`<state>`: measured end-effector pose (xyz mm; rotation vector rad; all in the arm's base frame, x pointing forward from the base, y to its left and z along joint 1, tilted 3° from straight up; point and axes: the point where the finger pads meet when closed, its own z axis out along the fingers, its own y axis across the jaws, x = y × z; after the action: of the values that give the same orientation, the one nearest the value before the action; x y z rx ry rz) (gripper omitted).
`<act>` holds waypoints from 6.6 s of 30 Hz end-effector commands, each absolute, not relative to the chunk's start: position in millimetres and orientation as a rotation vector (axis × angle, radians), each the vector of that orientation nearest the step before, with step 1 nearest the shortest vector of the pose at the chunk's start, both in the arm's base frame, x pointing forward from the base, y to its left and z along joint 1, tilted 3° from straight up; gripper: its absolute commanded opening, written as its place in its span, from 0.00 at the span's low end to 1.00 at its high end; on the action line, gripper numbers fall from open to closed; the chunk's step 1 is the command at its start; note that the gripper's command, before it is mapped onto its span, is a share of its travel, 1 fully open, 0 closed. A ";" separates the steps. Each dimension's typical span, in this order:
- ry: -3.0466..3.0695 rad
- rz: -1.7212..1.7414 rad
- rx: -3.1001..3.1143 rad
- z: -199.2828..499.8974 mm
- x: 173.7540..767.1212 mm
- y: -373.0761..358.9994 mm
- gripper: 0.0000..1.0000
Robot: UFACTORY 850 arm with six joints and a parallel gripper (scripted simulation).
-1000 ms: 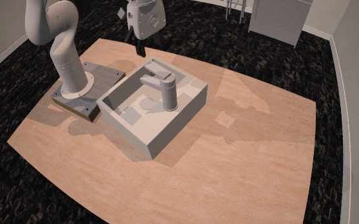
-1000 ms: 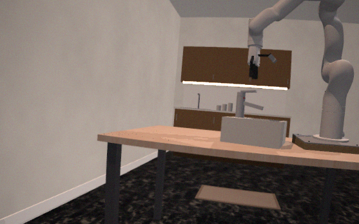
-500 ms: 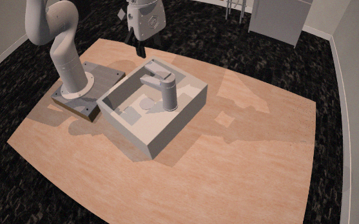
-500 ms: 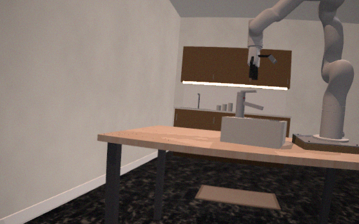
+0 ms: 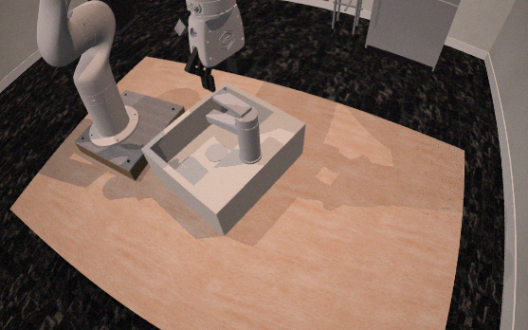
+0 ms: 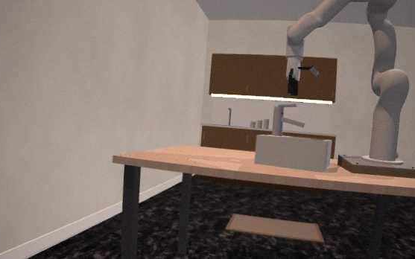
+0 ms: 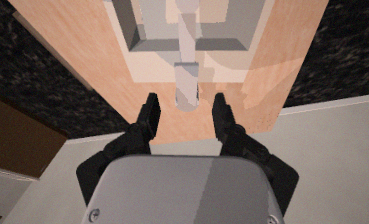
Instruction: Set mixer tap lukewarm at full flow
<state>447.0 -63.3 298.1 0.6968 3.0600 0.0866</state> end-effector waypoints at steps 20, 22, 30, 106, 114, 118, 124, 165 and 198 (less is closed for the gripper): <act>3.058 0.087 0.696 268.6 448.1 -62.3 0.71; 3.058 0.087 0.696 267.3 448.1 -62.2 0.71; 3.058 0.087 0.696 265.1 448.1 -62.1 0.71; 3.058 0.087 0.696 249.4 449.1 -61.4 0.71; 3.058 0.087 0.696 241.2 449.3 -60.9 0.71; 3.058 0.087 0.696 237.9 449.3 -60.8 0.71; 3.058 0.087 0.696 232.4 449.4 -60.5 0.71; 3.058 0.087 0.696 227.0 449.5 -60.2 0.00; 3.058 0.087 0.696 227.0 449.5 -60.2 0.00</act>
<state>448.8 -60.0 226.2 0.6968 3.0601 0.0867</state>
